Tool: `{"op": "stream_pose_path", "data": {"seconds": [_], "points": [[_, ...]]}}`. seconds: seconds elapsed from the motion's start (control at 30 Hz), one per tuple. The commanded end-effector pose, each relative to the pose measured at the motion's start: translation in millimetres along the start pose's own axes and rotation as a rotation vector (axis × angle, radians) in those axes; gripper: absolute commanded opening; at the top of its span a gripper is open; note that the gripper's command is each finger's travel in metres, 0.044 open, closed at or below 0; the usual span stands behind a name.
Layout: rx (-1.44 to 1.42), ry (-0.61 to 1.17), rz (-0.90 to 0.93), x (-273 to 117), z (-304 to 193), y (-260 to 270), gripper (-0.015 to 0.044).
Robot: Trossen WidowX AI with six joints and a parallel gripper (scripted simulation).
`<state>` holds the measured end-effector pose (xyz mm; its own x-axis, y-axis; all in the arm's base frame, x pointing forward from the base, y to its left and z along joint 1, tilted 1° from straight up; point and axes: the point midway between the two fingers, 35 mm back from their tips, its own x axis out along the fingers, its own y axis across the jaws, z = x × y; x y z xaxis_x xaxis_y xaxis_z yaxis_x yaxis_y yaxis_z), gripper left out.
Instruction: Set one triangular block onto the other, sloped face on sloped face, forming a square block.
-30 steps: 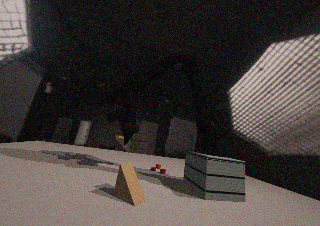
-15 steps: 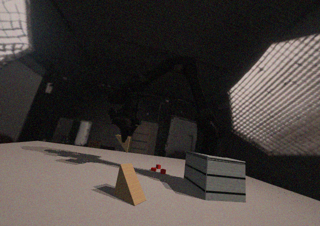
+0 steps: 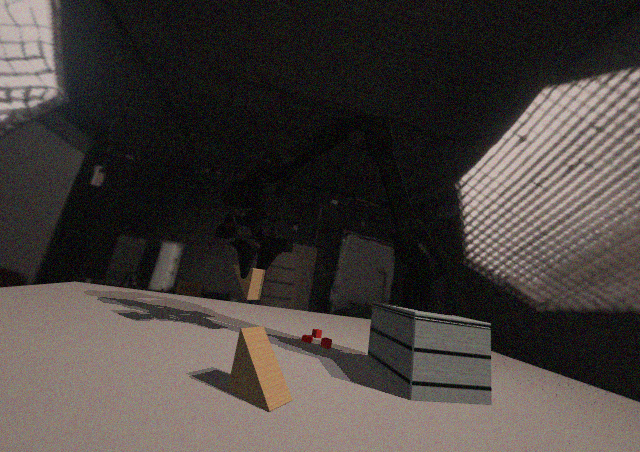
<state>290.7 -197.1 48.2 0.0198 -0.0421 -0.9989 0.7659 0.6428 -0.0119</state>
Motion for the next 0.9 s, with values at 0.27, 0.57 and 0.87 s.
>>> {"op": "stream_pose_path", "data": {"seconds": [0.27, 0.57, 0.87], "points": [[-0.035, 0.005, 0.001, -8, -17, 27, 0.0000], [-0.045, 0.006, 0.004, -16, -43, 62, 0.0000], [-0.034, 0.008, 0.010, -24, -74, 94, 0.0000]]}}
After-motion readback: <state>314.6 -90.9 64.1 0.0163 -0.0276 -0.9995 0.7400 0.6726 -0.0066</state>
